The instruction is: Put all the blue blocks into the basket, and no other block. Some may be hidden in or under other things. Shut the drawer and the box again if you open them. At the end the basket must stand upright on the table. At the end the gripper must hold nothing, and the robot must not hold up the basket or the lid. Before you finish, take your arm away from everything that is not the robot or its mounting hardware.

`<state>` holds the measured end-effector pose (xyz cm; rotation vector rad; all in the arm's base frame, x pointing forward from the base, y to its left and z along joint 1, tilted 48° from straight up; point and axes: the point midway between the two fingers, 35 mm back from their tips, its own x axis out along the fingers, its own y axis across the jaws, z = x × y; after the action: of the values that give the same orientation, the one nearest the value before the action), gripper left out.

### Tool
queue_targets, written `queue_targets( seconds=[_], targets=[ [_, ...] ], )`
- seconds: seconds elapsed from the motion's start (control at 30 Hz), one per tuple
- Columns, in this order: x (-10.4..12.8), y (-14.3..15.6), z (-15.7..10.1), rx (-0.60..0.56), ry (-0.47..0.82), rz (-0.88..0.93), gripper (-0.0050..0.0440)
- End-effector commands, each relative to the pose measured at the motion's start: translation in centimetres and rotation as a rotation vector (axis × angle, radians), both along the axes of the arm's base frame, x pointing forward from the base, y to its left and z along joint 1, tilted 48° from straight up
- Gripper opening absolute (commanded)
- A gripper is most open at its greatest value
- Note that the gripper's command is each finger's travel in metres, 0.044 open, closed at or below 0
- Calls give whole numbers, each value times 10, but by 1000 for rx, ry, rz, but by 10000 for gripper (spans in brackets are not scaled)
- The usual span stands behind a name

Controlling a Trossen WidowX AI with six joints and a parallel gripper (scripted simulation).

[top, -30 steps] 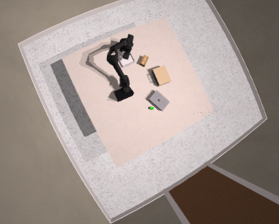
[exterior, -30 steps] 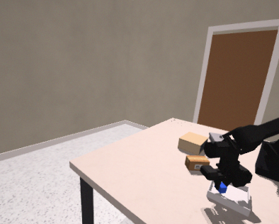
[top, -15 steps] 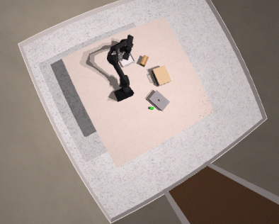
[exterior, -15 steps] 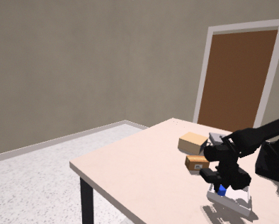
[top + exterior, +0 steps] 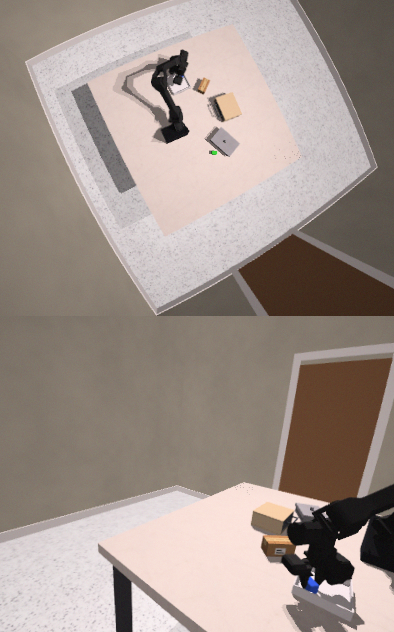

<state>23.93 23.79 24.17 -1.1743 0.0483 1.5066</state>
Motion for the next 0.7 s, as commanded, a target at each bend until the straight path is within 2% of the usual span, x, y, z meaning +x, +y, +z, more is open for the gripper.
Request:
queue_targets(
  seconds=[0.0, 0.67],
  targets=[
    [0, -5, 4, -1, 3, -5, 194],
    [-20, -87, 80, -1, 3, -5, 194]
  ],
)
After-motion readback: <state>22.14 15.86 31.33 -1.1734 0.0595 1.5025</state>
